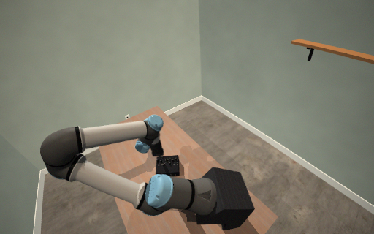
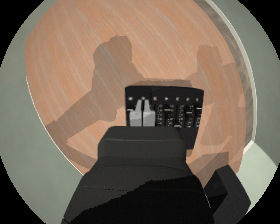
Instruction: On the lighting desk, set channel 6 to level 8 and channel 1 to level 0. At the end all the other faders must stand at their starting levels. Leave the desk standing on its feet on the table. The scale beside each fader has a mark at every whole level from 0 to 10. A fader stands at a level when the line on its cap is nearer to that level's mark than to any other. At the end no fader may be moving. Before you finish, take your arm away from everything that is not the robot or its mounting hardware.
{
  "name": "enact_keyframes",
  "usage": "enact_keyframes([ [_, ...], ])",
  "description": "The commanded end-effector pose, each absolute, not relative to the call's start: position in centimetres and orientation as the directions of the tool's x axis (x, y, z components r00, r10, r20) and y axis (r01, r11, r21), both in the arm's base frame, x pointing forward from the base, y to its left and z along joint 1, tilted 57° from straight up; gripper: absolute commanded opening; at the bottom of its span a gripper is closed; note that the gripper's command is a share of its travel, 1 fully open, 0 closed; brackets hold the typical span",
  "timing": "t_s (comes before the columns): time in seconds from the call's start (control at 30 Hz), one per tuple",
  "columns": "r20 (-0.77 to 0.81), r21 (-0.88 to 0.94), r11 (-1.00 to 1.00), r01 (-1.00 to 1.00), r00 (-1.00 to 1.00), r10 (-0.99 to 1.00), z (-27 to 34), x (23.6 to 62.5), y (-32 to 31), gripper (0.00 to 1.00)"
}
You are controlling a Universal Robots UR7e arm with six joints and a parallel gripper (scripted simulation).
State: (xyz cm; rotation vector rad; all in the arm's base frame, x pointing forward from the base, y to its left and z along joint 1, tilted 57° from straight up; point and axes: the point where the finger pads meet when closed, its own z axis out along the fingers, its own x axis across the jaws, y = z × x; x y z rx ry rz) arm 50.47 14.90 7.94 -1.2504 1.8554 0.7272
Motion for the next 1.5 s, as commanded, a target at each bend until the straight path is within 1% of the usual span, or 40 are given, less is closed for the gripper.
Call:
enact_keyframes([
  [0.0,-0.84,0.037,0.356,-0.934,-0.223,-0.495,7.8,50.6,15.1,0.0],
  [1.47,-0.84,0.037,0.356,-0.934,-0.223,-0.495,7.1,51.0,16.2,0.0],
])
